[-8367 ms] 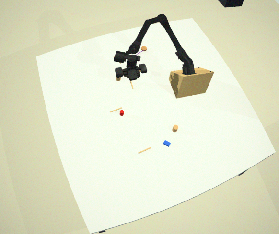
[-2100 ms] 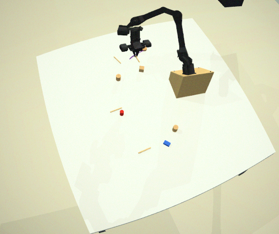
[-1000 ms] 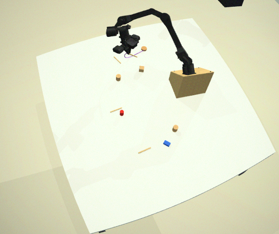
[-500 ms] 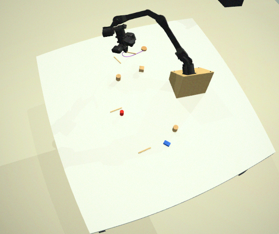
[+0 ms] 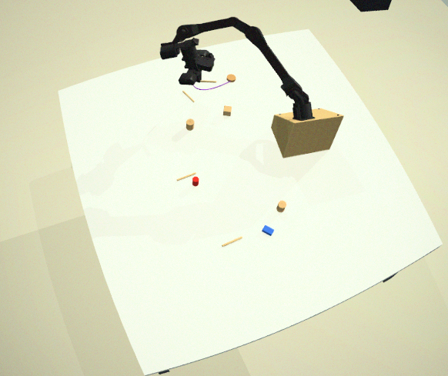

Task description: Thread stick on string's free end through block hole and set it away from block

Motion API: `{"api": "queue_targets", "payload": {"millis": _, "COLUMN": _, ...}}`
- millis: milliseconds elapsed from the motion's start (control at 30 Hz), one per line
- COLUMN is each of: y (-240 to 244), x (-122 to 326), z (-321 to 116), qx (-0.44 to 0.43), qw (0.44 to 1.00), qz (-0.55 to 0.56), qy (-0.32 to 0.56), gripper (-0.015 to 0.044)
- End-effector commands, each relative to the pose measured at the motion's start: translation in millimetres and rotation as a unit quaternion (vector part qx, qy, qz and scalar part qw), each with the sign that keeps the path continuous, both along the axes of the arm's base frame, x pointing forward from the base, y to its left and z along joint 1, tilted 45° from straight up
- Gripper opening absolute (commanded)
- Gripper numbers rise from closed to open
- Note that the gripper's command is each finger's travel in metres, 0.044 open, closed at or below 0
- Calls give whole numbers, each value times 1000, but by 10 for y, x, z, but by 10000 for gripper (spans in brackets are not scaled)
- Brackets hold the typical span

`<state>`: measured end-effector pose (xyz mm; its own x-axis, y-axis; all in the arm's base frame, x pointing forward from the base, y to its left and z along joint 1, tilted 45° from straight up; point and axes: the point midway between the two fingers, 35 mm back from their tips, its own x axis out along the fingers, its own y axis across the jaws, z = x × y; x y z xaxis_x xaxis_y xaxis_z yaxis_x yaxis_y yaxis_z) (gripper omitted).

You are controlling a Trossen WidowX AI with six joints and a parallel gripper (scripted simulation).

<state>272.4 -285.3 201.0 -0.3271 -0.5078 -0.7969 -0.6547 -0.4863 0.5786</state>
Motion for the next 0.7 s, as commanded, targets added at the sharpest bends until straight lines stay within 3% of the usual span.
{"api": "queue_targets", "payload": {"millis": 0, "y": -48, "x": 24, "z": 54, "qx": -1, "qw": 999, "qz": 25, "qy": 23, "gripper": 0}}
{"api": "queue_targets", "payload": {"millis": 333, "y": -109, "x": 59, "z": 112, "qx": 2, "qw": 997, "qz": 60, "qy": 56, "gripper": 0}}
{"api": "queue_targets", "payload": {"millis": 667, "y": -110, "x": 57, "z": 75, "qx": -20, "qw": 1000, "qz": 4, "qy": 12, "gripper": 0}}
